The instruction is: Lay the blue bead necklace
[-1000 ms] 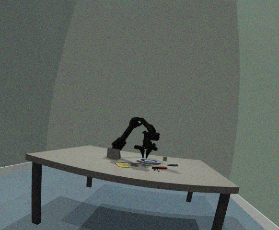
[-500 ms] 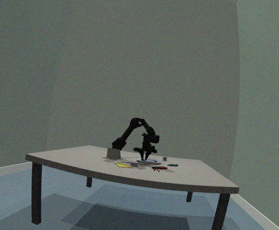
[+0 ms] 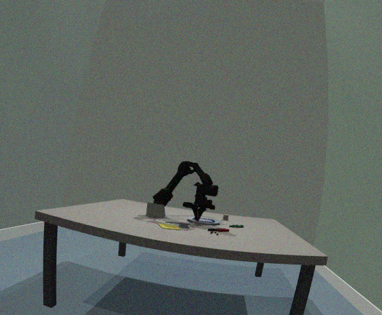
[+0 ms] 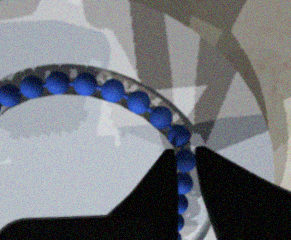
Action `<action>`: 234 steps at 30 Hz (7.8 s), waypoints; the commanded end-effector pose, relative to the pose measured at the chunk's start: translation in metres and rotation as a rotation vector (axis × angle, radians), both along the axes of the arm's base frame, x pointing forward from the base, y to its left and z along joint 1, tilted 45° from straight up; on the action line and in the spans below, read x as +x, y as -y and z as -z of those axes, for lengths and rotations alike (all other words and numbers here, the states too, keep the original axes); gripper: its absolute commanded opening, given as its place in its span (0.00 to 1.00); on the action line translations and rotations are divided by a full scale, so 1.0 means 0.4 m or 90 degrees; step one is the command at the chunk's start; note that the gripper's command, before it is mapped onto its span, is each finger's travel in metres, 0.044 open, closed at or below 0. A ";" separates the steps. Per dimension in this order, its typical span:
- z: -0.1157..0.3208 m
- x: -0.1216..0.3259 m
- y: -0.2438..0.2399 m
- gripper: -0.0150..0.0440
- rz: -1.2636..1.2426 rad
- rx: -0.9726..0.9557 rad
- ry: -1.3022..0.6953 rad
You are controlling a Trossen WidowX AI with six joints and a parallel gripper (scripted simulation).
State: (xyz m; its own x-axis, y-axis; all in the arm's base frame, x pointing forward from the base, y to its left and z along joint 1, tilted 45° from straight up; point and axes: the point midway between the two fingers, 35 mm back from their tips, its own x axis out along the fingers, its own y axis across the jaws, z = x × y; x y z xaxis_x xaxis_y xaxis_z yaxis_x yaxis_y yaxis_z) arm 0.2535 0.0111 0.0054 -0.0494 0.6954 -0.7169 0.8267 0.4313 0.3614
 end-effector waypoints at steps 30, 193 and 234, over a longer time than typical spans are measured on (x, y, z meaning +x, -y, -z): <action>-0.005 -0.010 0.012 0.25 0.002 0.004 -0.004; -0.095 -0.076 -0.088 0.79 0.038 0.002 -0.035; -0.130 -0.055 -0.022 0.46 0.009 0.002 -0.003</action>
State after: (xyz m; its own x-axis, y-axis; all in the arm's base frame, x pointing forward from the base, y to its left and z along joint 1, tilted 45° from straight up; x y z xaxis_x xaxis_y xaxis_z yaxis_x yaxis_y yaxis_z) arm 0.2308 0.0212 0.0570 -0.0479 0.6986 -0.7139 0.8343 0.4210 0.3560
